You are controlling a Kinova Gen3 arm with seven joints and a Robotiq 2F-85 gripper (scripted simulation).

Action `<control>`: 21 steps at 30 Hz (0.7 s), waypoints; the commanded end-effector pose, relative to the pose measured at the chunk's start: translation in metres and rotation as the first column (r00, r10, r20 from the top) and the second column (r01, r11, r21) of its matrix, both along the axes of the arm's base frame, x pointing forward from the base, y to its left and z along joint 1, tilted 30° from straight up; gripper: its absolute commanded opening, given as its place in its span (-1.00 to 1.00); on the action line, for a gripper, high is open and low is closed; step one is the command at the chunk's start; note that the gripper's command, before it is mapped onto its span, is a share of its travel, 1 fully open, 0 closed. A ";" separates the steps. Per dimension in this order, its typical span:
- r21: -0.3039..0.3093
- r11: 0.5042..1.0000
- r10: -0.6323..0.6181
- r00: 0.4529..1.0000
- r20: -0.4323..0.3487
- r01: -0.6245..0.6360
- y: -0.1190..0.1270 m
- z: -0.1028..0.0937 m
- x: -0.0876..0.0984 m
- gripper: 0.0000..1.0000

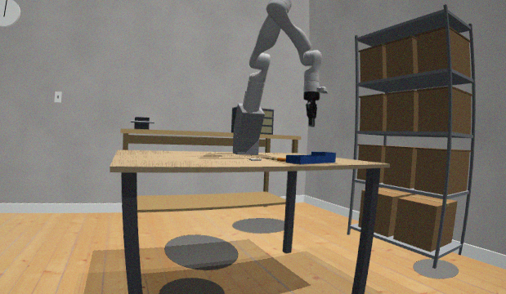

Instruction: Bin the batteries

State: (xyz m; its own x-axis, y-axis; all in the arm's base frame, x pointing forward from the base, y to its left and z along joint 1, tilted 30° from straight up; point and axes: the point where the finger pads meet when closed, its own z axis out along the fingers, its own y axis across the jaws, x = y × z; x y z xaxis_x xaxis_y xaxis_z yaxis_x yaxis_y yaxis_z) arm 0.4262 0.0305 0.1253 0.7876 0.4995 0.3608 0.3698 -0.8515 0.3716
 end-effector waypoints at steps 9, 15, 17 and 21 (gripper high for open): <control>-0.087 0.985 0.141 0.988 -0.061 -0.146 -0.076 -0.042 -0.008 -0.43; -0.087 0.985 0.141 0.988 -0.061 -0.146 -0.120 -0.067 -0.010 -0.43; -0.087 0.985 0.141 0.988 -0.061 -0.146 -0.134 -0.075 -0.011 -0.43; -0.087 0.985 0.141 0.988 -0.061 -0.146 -0.147 -0.079 -0.016 -0.43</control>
